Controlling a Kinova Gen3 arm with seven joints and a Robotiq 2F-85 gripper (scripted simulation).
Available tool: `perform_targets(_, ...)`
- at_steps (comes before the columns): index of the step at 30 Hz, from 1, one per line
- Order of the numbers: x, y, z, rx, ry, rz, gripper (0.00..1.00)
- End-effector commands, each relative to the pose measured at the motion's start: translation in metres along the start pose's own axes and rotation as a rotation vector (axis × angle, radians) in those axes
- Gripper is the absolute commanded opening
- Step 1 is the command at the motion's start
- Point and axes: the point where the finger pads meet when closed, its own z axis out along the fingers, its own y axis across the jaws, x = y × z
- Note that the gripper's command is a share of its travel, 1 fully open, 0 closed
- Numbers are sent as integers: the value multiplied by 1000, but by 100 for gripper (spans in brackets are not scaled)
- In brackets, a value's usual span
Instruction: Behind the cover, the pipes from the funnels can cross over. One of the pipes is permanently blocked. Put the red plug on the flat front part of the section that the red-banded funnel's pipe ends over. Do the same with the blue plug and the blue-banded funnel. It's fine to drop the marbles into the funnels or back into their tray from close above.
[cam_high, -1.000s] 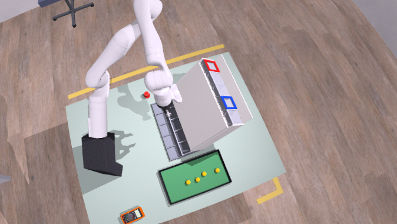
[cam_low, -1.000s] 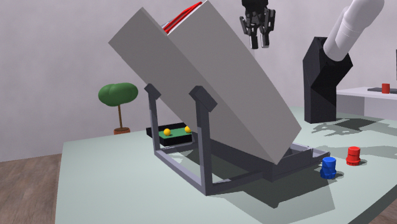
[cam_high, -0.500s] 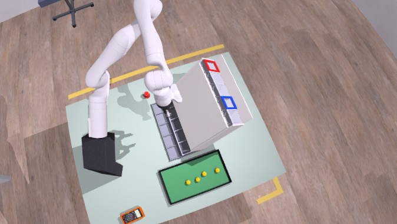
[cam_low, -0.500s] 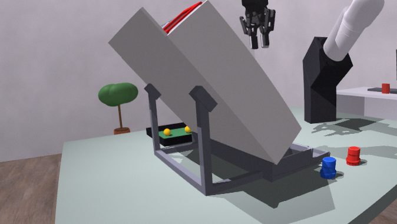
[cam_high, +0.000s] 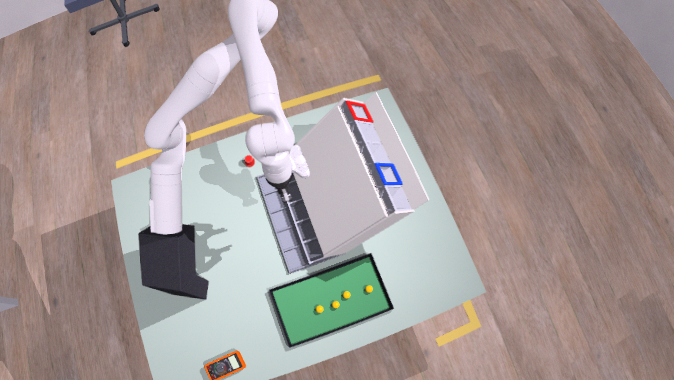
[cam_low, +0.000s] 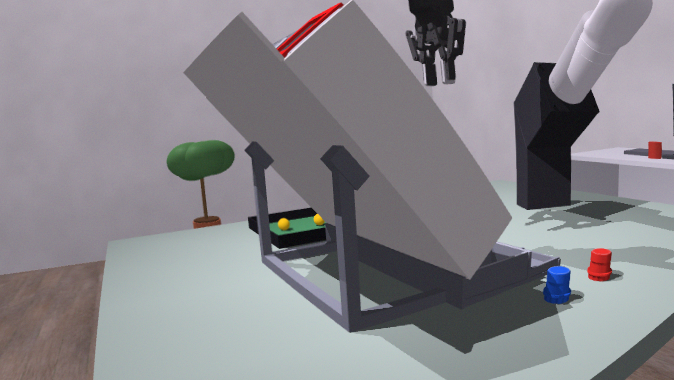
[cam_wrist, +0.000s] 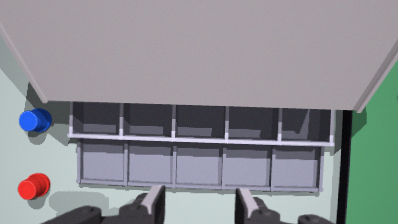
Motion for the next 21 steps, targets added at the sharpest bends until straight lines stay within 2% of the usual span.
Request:
perform_targets(1, -3, 61, 35, -2, 4, -2, 50)
perform_targets(8, -6, 120, 69, -2, 4, -2, 50)
perform_targets(14, -6, 124, 71, -2, 4, -2, 50)
perform_targets(15, -8, 168, 96, -9, 2, -2, 50)
perform_targets(21, -8, 168, 96, -9, 2, -2, 50)
